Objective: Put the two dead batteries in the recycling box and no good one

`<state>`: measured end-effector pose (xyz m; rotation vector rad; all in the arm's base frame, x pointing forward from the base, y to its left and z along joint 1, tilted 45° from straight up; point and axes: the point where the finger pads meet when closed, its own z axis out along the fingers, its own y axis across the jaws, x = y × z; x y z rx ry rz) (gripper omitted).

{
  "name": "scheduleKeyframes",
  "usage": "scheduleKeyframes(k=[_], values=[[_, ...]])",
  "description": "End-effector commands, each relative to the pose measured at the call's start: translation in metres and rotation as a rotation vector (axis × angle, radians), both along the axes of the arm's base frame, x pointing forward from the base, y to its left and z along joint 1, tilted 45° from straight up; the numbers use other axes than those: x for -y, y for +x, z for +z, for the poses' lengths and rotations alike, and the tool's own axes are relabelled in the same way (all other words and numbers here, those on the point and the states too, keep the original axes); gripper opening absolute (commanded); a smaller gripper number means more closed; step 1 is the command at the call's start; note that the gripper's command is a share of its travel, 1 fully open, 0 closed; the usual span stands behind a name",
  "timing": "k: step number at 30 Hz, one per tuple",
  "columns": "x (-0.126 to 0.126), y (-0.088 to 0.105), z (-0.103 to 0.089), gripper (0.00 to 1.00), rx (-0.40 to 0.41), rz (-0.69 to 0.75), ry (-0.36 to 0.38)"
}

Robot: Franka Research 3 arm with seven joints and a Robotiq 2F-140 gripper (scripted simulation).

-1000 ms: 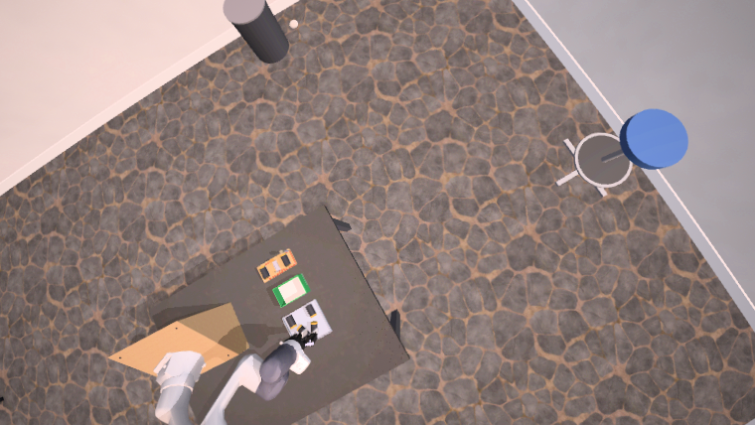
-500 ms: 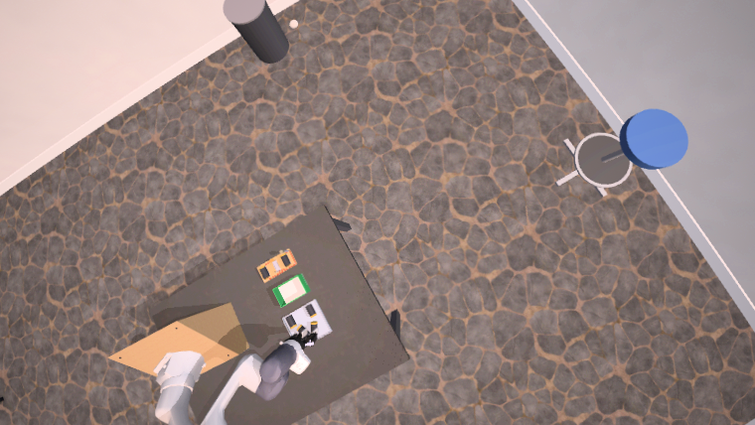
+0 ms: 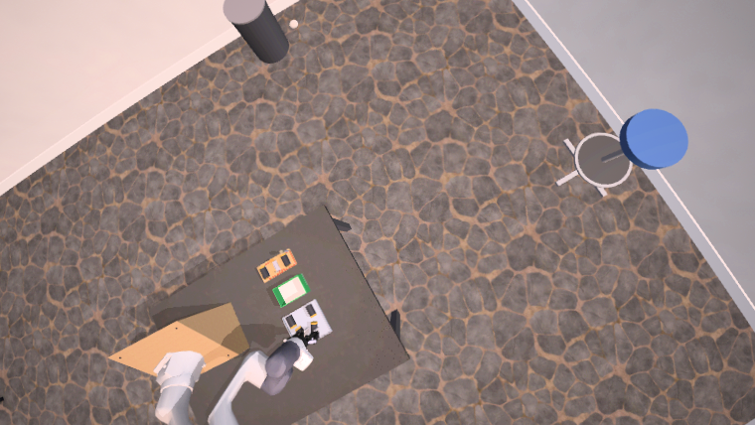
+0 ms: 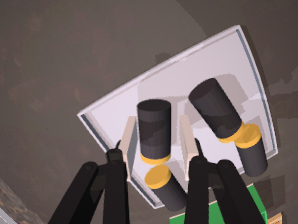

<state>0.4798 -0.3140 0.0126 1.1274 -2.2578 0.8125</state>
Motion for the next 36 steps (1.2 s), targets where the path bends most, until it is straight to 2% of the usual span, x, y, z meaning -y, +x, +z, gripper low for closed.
scheduleKeyframes(k=[1, 20, 21, 36], values=[[-0.0030, 0.0061, -0.0018, 0.29, 0.013, 0.009, 0.006], [0.0039, 0.0046, -0.0089, 0.29, 0.013, 0.009, 0.006], [0.0039, 0.0046, -0.0089, 0.16, 0.013, 0.009, 0.006], [0.0039, 0.0046, -0.0089, 0.16, 0.013, 0.009, 0.006]])
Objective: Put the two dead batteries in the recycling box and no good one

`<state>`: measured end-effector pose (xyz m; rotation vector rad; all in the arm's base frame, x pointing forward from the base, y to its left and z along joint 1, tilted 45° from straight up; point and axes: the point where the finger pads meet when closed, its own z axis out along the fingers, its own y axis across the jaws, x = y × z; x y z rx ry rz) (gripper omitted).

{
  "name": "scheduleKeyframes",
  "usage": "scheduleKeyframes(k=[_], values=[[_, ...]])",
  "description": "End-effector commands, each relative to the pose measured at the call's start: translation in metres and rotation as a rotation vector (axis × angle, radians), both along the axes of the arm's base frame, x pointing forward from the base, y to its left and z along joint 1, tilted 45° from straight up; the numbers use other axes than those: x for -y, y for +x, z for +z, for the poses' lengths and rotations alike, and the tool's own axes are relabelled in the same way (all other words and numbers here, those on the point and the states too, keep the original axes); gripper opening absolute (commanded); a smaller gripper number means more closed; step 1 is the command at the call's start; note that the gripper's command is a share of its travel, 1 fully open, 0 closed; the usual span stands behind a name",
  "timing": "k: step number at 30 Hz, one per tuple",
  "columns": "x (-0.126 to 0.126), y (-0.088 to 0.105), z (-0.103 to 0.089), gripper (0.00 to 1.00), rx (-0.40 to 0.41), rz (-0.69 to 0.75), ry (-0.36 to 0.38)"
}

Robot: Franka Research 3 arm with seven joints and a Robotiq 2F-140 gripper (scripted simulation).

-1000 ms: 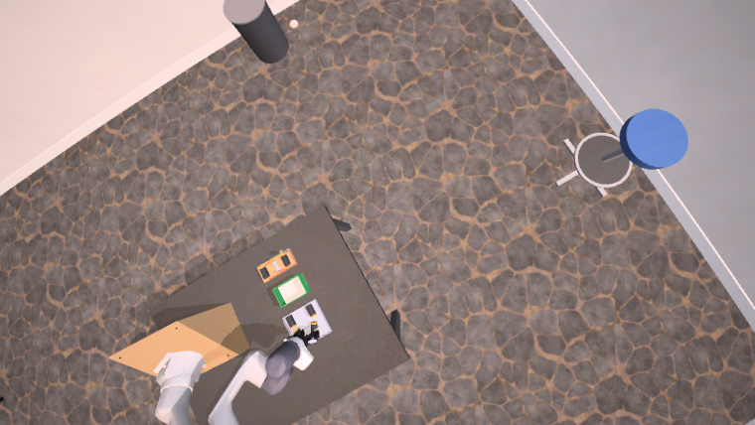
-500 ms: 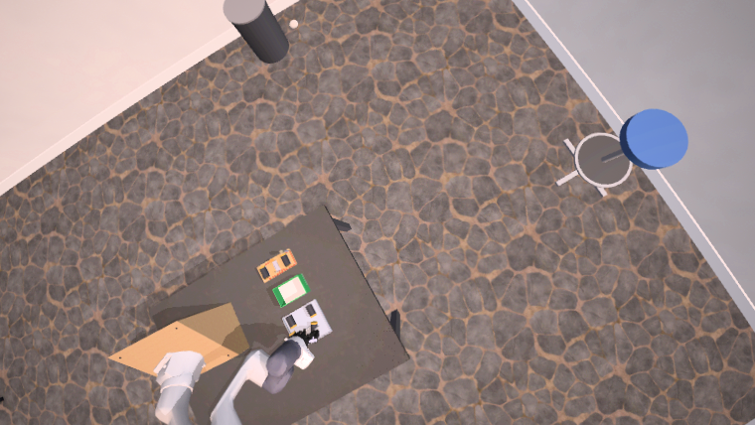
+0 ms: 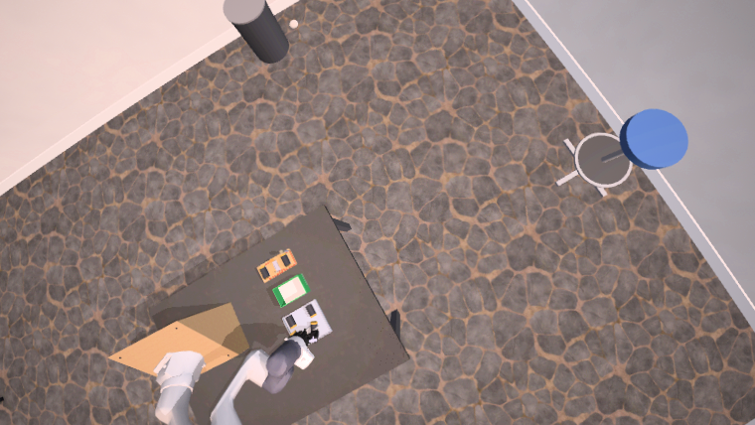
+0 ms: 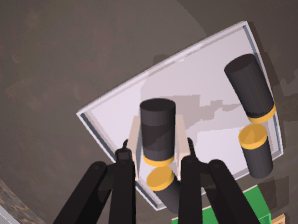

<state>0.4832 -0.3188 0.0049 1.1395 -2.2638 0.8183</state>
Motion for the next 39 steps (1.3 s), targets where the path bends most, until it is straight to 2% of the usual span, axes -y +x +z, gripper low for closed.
scheduleKeyframes(k=[1, 18, 28, 39], values=[[-0.001, 0.001, -0.001, 0.16, 0.004, 0.000, 0.002], [-0.002, 0.001, 0.000, 0.16, 0.004, 0.000, 0.002], [-0.029, 0.007, 0.028, 0.16, 0.004, 0.000, 0.002], [-0.035, 0.008, 0.034, 0.16, 0.004, 0.000, 0.002]])
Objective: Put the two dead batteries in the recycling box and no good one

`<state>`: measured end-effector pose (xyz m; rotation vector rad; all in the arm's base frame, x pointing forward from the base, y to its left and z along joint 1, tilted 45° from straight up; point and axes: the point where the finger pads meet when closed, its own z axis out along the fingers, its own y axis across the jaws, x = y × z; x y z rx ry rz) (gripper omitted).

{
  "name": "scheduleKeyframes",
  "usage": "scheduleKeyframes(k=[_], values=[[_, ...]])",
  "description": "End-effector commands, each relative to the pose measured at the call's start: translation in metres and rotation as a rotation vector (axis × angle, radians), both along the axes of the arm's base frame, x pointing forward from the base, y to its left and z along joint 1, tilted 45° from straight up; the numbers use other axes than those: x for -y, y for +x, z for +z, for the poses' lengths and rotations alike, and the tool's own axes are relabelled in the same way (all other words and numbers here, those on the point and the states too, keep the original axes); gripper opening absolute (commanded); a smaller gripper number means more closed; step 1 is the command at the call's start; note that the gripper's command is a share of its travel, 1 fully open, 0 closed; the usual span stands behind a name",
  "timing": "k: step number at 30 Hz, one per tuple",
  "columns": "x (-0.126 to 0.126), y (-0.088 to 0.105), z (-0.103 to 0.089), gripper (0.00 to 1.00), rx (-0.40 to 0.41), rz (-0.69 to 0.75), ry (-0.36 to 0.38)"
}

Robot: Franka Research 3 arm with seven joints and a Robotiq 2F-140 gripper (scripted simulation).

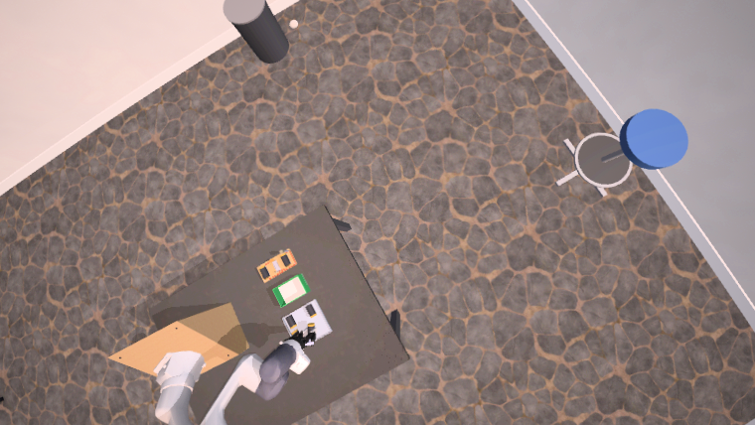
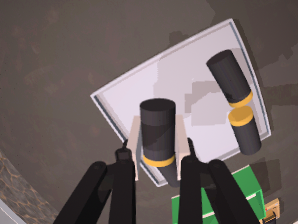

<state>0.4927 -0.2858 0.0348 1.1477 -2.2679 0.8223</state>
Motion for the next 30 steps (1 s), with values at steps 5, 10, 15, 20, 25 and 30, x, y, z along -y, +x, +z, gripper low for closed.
scheduleKeyframes(k=[5, 10, 15, 20, 25, 30], values=[[-0.044, 0.007, 0.047, 0.16, -0.002, -0.007, -0.001], [-0.048, 0.008, 0.052, 0.16, -0.002, -0.007, -0.001], [-0.048, 0.008, 0.052, 0.16, -0.004, -0.005, -0.001], [-0.048, 0.008, 0.052, 0.16, -0.020, 0.012, 0.002], [-0.048, 0.008, 0.052, 0.16, -0.043, 0.036, 0.007], [-0.048, 0.008, 0.052, 0.16, -0.109, 0.104, 0.020]])
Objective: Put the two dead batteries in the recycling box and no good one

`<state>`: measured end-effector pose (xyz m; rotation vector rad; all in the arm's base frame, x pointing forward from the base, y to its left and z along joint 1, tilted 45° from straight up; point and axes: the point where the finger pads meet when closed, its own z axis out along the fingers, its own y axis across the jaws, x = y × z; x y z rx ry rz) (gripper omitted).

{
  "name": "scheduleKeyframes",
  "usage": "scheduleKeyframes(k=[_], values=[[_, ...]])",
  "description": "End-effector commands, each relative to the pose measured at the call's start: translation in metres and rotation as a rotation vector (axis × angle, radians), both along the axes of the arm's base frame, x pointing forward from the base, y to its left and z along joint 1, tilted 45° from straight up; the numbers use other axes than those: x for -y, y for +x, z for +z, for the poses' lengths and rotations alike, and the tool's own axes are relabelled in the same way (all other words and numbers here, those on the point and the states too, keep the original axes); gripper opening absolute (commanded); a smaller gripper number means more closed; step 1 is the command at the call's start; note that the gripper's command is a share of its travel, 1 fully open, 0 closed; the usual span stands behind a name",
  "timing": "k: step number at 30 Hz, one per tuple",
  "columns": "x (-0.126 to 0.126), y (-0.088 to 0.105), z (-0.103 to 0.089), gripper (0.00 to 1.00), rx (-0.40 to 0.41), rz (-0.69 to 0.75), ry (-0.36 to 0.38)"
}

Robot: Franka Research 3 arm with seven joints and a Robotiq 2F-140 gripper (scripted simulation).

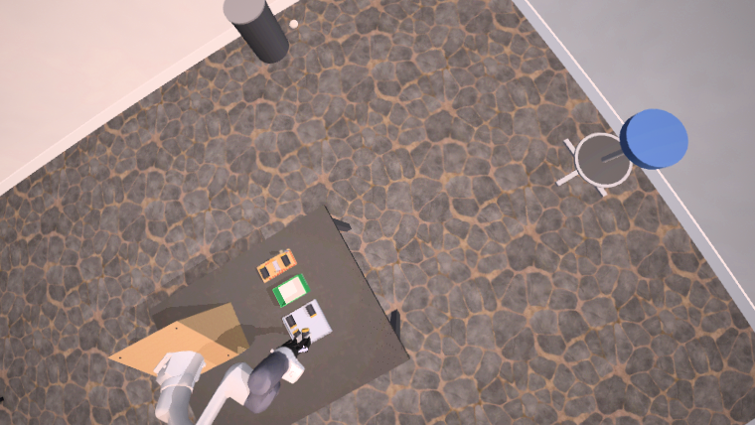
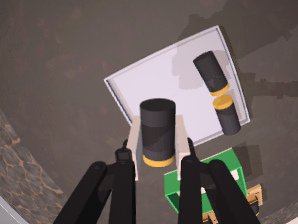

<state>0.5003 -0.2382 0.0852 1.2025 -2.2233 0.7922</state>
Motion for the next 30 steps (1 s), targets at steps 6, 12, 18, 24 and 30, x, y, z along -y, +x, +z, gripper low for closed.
scheduleKeyframes(k=[6, 12, 18, 24, 30], values=[[-0.0007, 0.0005, 0.0013, 0.16, -0.195, 0.204, 0.038], [-0.0007, 0.0005, 0.0013, 0.16, -0.314, 0.326, 0.062], [-0.0007, 0.0005, 0.0013, 0.16, -0.534, 0.554, 0.107], [-0.0007, 0.0005, 0.0013, 0.16, -0.794, 0.824, 0.161], [-0.0007, 0.0005, 0.0013, 0.16, -0.984, 1.020, 0.200]])
